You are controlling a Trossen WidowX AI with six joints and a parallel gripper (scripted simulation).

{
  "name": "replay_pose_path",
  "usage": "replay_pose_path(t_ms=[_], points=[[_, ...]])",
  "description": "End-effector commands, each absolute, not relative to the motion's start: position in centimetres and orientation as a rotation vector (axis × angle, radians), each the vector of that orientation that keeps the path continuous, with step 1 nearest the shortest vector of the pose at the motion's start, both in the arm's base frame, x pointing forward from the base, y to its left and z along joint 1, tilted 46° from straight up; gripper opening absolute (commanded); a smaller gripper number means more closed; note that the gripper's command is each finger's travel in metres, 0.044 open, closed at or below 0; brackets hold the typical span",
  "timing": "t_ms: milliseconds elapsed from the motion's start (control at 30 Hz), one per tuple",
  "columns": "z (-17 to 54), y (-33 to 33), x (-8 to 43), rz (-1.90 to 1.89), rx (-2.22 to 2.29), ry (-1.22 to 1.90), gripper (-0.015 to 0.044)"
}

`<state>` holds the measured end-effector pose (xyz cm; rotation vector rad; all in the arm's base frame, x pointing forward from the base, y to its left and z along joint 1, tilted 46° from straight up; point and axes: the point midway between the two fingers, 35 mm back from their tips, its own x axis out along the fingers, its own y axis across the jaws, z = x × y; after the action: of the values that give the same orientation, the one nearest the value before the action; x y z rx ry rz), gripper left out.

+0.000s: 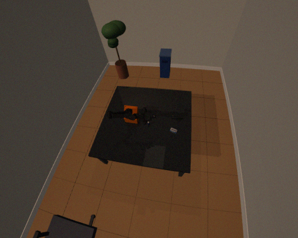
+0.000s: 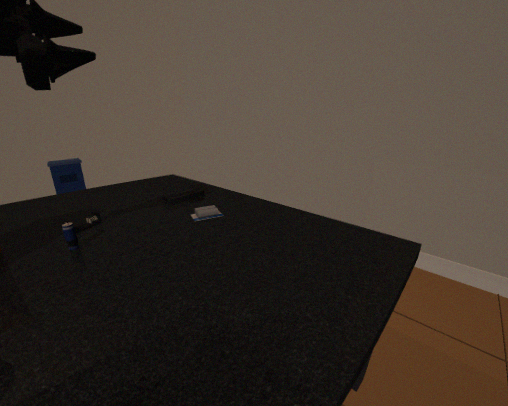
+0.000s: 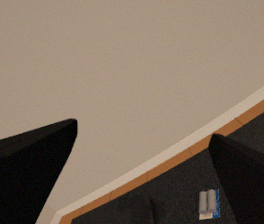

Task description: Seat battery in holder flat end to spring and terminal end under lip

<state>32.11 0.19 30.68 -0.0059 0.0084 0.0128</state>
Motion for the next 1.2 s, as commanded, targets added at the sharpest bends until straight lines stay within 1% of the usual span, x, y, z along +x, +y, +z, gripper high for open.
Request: replay_pose_path(t_ms=[0,67,233,333,467,600,733,1000,1167], points=[[30.3,0.1,32.3,0.008,-0.003,0.023,0.0374],[27.7,-0.2,33.4,-0.03,0.016,0.137,0.0321],[17.6,-1.3,35.1,-0.193,0.021,0.553,0.019],[12.3,-2.0,34.3,-0.297,-0.027,0.783,0.0111],[6.7,-3.0,32.1,-0.43,-0.147,1.052,0.0006],[2.9,-4.2,29.2,-0.554,-0.325,1.288,0.0],[0.8,-5.4,26.4,-0.655,-0.54,1.476,0.0],[0.5,-5.6,26.0,-0.669,-0.58,1.503,0.0],[-2.1,-8.1,26.1,-0.666,-0.578,1.503,0.0]])
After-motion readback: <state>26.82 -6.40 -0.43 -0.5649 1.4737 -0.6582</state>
